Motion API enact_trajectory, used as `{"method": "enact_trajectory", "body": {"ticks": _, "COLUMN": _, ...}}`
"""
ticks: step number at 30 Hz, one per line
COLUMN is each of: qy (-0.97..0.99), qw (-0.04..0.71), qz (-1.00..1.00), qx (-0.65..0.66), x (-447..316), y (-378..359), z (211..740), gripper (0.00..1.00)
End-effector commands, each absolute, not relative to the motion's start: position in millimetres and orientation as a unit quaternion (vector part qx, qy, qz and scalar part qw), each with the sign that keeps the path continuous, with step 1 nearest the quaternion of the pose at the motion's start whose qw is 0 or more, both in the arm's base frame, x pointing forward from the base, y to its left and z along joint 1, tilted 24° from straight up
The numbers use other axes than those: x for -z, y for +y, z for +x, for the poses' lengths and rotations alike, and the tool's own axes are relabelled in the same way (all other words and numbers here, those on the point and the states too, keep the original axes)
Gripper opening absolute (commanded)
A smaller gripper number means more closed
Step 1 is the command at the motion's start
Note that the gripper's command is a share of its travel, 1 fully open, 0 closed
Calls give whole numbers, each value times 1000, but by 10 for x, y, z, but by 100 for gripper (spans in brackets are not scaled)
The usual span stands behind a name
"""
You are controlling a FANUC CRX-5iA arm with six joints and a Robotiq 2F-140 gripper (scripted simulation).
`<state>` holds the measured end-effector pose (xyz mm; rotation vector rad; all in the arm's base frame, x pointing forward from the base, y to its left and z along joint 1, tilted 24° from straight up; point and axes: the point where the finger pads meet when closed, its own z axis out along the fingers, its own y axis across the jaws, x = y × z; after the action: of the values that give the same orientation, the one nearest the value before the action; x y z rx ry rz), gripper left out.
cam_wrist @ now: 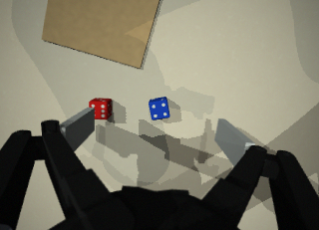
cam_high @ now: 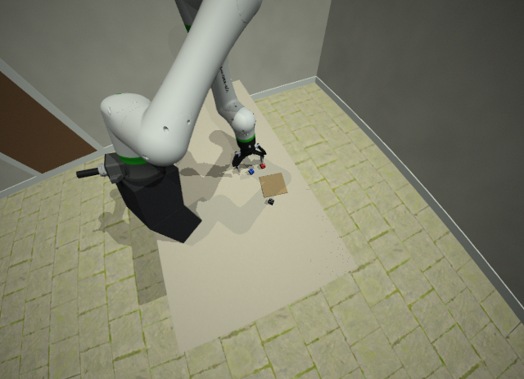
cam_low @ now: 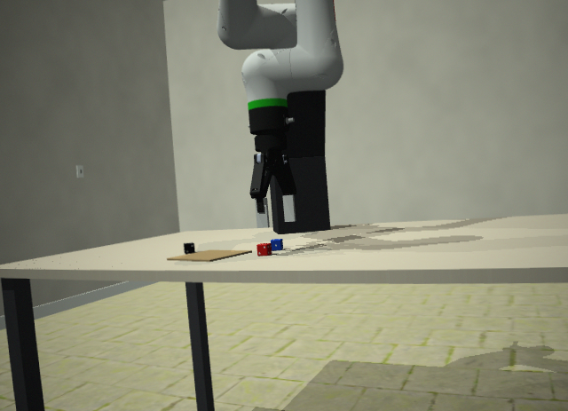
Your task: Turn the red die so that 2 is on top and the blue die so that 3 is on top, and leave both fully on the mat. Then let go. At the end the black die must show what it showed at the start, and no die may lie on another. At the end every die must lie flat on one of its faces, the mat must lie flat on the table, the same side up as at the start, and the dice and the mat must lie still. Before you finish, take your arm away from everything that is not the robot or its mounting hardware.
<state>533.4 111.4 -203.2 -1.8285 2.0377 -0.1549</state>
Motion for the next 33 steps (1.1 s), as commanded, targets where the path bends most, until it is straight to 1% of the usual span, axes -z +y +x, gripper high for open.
{"method": "enact_trajectory", "body": {"ticks": 1, "qy": 729, "qw": 196, "qz": -653, "qx": 58, "x": 2031, "y": 1112, "z": 5334, "gripper": 100}}
{"method": "enact_trajectory", "body": {"ticks": 28, "qy": 729, "qw": 196, "qz": -653, "qx": 58, "x": 2029, "y": 1112, "z": 5339, "gripper": 100}}
{"method": "enact_trajectory", "body": {"ticks": 33, "qy": 729, "qw": 196, "qz": -653, "qx": 58, "x": 1980, "y": 1106, "z": 5466, "gripper": 100}}
